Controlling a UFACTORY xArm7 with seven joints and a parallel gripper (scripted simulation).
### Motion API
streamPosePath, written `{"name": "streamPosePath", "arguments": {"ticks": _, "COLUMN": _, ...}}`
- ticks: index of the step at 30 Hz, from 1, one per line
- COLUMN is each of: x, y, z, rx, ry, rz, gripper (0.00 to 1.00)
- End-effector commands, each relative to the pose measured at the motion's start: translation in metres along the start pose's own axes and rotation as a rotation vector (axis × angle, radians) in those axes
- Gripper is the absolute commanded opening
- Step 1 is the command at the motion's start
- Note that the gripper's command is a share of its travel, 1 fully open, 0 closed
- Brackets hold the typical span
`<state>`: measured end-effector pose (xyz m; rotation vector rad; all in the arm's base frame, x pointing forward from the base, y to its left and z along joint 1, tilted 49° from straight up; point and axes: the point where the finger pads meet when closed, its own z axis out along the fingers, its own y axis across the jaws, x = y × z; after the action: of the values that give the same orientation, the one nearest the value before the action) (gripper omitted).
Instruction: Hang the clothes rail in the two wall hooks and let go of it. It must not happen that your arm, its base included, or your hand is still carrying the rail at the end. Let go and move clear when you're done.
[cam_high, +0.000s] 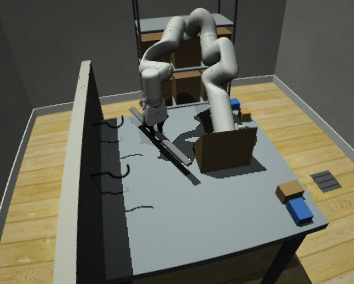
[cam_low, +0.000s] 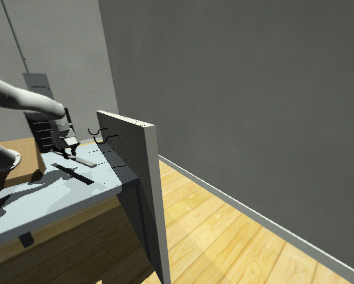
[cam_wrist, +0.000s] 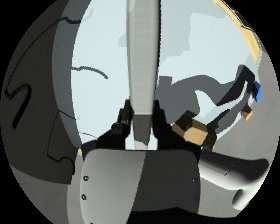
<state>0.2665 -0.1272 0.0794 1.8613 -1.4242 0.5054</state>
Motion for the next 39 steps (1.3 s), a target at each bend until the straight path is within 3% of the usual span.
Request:
{"name": "streamPosePath", "arguments": {"ticks": 1, "x": 0.0, "y": -0.001, "z": -0.011, "rx": 0.003, "ry": 0.001, "rz": 0.0, "gripper": 0.0}}
{"name": "streamPosePath", "arguments": {"ticks": 39, "x": 0.0, "y": -0.001, "z": -0.066, "rx": 0.004, "ry": 0.0, "rz": 0.0, "gripper": 0.0}}
